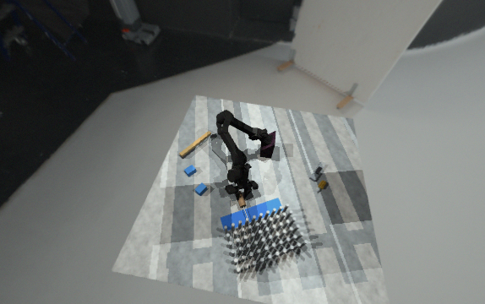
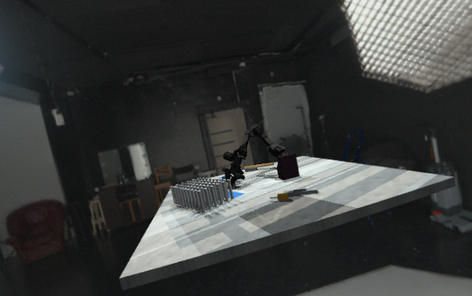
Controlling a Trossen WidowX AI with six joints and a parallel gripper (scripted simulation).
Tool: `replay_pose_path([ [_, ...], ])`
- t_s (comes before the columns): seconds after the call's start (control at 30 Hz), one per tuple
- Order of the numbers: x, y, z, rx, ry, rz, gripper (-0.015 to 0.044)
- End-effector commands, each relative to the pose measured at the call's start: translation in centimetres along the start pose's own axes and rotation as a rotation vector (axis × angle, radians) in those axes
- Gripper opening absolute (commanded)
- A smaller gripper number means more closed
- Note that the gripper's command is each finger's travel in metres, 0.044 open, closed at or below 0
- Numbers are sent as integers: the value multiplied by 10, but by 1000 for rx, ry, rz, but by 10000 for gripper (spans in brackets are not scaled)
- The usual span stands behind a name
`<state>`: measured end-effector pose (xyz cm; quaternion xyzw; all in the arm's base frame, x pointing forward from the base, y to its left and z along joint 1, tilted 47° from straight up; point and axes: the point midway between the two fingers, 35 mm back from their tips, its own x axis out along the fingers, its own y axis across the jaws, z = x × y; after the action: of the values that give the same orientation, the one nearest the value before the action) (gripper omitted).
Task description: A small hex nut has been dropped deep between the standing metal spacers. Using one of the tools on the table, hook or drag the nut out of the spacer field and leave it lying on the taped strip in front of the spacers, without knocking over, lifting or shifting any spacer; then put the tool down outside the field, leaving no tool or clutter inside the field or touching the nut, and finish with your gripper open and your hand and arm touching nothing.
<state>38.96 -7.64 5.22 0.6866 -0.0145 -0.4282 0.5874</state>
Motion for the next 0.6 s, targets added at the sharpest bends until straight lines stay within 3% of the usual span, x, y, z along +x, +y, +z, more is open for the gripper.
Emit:
replay_pose_path([
  [0.0, -2, 0, 2, -2, 6, 0, 0],
  [0.57, -7, -1, 11, -3, 5, -1, 0],
])
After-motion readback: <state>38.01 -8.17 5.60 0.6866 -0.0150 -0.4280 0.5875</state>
